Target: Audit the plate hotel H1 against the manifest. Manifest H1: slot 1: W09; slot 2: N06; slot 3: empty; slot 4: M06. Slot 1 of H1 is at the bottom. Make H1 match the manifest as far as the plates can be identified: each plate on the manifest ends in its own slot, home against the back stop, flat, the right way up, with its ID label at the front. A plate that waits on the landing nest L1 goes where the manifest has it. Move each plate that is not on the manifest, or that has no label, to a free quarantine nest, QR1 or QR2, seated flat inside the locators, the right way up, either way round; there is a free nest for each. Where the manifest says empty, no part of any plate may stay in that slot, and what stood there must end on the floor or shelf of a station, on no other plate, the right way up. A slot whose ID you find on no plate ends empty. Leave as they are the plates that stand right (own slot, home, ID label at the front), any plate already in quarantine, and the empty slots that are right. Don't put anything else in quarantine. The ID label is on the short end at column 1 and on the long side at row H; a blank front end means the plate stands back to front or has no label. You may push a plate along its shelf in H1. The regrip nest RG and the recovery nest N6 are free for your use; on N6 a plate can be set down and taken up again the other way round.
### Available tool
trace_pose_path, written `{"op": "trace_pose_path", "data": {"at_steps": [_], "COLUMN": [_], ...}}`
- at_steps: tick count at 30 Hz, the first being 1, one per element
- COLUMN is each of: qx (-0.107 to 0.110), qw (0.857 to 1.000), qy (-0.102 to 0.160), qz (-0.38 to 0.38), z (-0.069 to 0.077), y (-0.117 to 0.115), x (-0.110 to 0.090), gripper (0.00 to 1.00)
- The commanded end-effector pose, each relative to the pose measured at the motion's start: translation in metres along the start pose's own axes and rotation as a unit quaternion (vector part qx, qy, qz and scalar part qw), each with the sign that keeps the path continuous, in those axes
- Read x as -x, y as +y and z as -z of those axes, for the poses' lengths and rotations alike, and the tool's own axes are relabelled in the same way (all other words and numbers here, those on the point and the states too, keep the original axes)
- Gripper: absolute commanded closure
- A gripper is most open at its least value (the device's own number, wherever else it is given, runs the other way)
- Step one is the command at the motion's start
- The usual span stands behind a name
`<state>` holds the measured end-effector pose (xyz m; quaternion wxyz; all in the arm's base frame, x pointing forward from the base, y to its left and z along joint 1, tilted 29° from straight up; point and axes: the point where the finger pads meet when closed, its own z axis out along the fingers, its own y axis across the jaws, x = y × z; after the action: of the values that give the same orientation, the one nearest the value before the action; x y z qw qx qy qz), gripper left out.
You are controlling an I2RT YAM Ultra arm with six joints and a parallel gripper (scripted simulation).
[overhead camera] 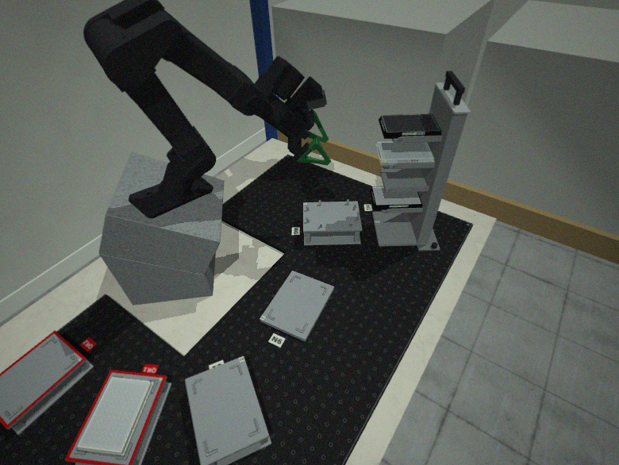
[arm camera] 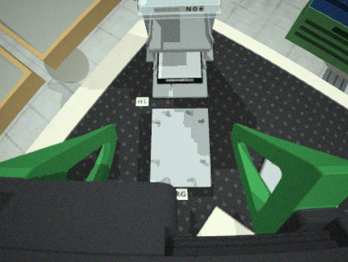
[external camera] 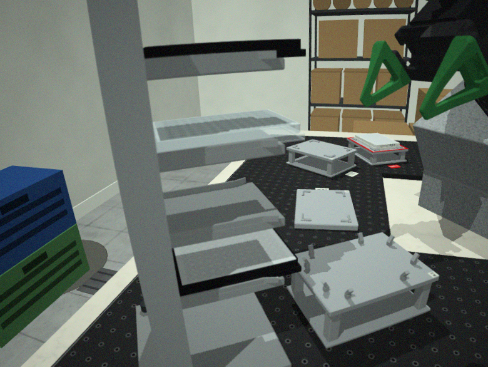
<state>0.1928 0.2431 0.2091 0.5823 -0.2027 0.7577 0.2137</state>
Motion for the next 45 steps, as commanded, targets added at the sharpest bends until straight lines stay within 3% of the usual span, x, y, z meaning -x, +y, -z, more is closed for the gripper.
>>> {"op": "trace_pose_path", "data": {"at_steps": [1,15,20,21,22,23,33,39,44,45], "qx": [-0.010,-0.009,-0.012,-0.023,-0.028,-0.019,-0.019,-0.019,-0.010,-0.015], "qw": [1.000,1.000,1.000,0.999,0.999,0.999,0.999,0.999,1.000,1.000], "qy": [0.011,0.012,0.020,0.024,0.040,0.032,0.033,0.033,0.014,0.016], "qz": [-0.001,-0.002,0.005,0.007,0.021,0.016,0.018,0.018,0.006,0.007], "z": [0.008,0.037,0.034,0.028,0.023,0.021,-0.001,-0.005,0.000,-0.005], "y": [-0.002,-0.002,0.000,-0.005,-0.008,-0.005,-0.007,-0.007,-0.004,-0.003], "x": [0.010,0.041,0.036,0.031,0.010,0.012,-0.013,-0.018,-0.004,0.001], "gripper": [0.00,0.00,0.00,0.00,0.00,0.00,0.00,0.00,0.00,0.00]}}
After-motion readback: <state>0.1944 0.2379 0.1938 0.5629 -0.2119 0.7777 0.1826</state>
